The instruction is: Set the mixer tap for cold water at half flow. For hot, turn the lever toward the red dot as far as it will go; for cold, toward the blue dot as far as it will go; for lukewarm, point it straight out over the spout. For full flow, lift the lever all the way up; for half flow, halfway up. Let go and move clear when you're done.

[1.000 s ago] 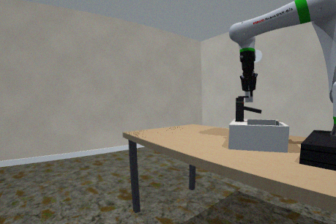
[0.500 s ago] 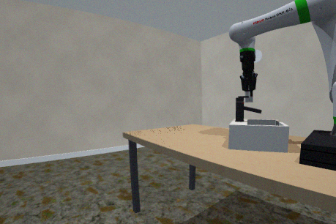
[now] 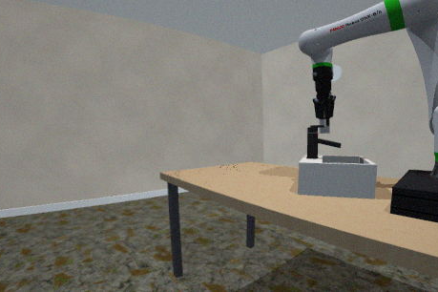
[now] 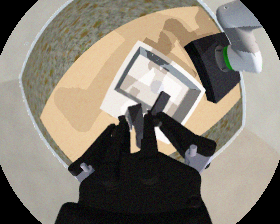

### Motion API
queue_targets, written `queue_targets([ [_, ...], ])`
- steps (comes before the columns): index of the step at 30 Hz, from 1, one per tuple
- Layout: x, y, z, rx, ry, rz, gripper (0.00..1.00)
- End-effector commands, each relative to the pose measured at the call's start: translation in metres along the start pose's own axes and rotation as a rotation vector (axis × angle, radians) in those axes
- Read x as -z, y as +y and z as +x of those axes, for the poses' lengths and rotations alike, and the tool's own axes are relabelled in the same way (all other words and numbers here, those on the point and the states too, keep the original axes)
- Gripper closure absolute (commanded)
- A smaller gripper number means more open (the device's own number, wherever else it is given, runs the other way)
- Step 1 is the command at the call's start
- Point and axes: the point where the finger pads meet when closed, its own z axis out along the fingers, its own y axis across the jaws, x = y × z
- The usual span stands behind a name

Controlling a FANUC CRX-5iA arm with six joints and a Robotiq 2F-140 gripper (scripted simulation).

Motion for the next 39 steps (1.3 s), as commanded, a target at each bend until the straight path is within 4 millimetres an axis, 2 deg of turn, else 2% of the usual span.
queue_targets([
  [1, 0.0, 0.0, 0.0, 0.0, 0.0, 0.0, 1.0],
  [8, 0.001, 0.0, 0.0, 0.0, 0.0, 0.0, 1.0],
  [17, 0.014, 0.0, -0.005, 0.0, 0.0, 0.0, 1.0],
  [39, 0.014, 0.0, -0.005, 0.0, 0.0, 0.0, 1.0],
])
